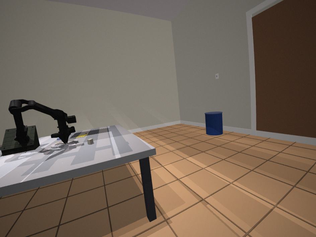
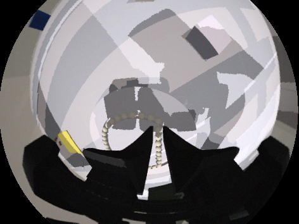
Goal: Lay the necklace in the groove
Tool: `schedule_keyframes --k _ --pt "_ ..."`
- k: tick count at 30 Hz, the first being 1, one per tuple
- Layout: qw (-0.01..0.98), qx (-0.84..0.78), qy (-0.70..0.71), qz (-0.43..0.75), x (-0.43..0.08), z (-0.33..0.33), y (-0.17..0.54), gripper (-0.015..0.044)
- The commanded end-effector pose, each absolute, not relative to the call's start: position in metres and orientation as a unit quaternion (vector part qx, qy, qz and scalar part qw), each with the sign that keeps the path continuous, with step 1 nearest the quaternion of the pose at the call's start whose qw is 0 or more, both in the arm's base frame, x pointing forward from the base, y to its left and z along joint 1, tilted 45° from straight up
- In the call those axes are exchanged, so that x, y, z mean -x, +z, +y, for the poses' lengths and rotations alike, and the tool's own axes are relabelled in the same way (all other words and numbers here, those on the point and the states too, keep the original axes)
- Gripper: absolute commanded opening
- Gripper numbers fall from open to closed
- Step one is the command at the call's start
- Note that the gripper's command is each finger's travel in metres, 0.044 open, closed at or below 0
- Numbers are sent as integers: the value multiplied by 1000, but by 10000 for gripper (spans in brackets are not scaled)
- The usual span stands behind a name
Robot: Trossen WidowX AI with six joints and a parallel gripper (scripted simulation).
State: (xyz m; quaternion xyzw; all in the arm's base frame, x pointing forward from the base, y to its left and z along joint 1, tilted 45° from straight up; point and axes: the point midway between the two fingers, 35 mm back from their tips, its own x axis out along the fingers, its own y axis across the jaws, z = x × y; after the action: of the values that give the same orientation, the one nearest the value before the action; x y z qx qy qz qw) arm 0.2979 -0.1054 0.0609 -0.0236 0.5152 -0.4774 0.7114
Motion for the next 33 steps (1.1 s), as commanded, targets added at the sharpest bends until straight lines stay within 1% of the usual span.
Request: schedule_keyframes --k 1,33 --pt "712 23 -477 515 -298 -105 61 0" --pt "712 28 -476 515 -298 -101 65 0"
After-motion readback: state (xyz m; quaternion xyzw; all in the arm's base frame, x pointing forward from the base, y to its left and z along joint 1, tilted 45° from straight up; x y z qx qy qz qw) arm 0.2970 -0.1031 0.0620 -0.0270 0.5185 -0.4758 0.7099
